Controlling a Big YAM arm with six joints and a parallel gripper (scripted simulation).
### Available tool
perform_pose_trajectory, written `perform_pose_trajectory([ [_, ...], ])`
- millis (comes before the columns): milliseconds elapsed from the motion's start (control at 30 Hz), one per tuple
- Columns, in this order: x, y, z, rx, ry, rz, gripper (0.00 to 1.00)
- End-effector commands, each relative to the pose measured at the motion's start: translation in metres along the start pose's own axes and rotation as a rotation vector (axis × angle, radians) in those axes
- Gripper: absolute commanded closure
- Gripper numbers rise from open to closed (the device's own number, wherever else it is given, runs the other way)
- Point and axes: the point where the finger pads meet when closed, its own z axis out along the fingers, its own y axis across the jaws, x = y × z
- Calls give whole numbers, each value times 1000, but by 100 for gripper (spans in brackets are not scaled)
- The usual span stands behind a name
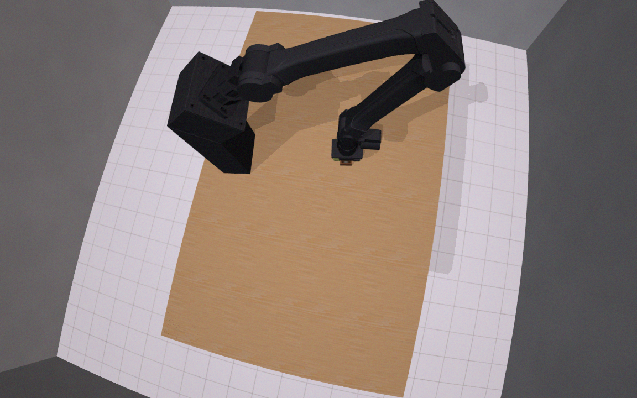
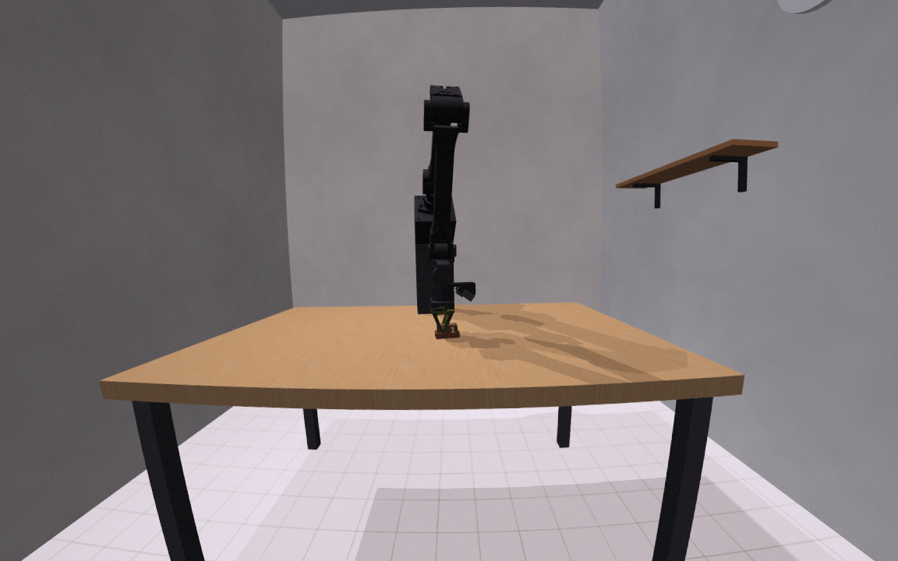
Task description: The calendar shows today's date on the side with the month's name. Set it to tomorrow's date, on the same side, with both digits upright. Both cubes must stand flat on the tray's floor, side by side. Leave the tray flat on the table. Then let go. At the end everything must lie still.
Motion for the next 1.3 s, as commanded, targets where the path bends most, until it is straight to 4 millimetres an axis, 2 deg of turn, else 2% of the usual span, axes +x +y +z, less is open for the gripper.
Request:
perform_pose_trajectory([
  [0,-5,-1,-5,8,-6,-3,55],
  [300,-5,-1,-5,8,-6,-3,55],
  [333,-5,-1,-5,8,-6,-3,74],
  [1267,-5,-1,-5,8,-6,-3,74],
])
